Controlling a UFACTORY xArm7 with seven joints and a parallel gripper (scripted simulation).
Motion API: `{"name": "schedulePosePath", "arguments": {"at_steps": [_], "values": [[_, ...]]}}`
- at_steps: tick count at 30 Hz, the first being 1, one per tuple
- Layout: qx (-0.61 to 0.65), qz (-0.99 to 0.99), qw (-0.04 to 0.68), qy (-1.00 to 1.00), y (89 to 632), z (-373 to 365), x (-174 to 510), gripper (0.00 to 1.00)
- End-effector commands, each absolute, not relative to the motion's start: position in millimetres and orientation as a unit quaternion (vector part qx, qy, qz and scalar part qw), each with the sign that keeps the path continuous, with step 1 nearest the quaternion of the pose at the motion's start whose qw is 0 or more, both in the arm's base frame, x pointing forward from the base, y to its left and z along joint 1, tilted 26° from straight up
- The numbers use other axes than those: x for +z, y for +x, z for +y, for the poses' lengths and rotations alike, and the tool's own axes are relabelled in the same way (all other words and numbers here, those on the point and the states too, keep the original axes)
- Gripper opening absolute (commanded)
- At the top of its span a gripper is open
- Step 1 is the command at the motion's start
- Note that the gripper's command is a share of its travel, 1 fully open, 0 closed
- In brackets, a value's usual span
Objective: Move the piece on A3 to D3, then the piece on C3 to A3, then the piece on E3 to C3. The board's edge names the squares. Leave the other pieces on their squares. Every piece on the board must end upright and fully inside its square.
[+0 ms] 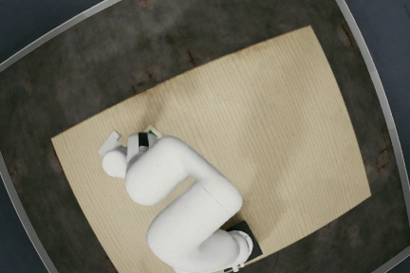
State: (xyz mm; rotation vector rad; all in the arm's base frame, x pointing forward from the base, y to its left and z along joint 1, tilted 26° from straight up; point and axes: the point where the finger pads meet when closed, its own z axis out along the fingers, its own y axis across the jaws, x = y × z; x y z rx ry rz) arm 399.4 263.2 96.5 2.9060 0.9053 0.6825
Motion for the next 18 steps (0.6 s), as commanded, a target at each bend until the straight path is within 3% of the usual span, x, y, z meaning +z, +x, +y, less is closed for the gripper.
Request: {"name": "schedulePosePath", "arguments": {"at_steps": [1,18], "values": [[0.226,0.289,0.014,0.930,407.5,266.4,83.3,0.00],[0.226,0.289,0.014,0.930,425.1,271.0,47.1,0.00]]}}
